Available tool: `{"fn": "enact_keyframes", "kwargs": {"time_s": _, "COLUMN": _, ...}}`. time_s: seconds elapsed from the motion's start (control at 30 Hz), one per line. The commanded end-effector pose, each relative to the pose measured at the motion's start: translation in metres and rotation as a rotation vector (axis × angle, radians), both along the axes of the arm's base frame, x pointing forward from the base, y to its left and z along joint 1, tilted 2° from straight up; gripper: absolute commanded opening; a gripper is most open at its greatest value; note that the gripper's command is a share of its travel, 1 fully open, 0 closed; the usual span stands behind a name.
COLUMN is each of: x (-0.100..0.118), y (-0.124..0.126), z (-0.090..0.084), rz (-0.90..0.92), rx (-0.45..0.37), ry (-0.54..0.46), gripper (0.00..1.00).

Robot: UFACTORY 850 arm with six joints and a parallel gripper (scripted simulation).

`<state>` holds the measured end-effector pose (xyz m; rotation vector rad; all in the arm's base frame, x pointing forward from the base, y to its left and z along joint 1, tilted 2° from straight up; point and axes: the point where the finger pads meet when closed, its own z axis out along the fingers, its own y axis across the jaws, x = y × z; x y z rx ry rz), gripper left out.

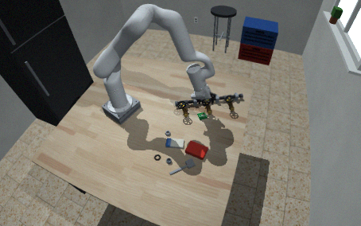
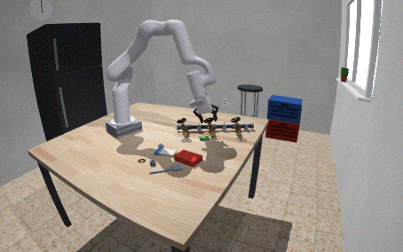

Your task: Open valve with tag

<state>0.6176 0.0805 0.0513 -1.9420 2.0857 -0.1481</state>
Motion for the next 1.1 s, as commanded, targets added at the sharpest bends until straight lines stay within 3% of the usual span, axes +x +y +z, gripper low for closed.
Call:
{"fn": "enact_keyframes", "kwargs": {"time_s": 0.0, "x": 0.0013, "y": 0.0001, "z": 0.0013, "rz": 0.000, "rx": -0.003, "ry": 0.006, "gripper": 1.00}}
{"fn": "enact_keyframes", "kwargs": {"time_s": 0.57, "x": 0.0013, "y": 0.0001, "z": 0.0013, "rz": 0.000, "rx": -0.003, "ry": 0.006, "gripper": 1.00}}
{"fn": "enact_keyframes", "kwargs": {"time_s": 0.6, "x": 0.0013, "y": 0.0001, "z": 0.0013, "rz": 0.000, "rx": -0.003, "ry": 0.006, "gripper": 0.00}}
{"fn": "enact_keyframes", "kwargs": {"time_s": 1.07, "x": 0.0013, "y": 0.0001, "z": 0.0013, "rz": 0.000, "rx": -0.003, "ry": 0.006, "gripper": 0.00}}
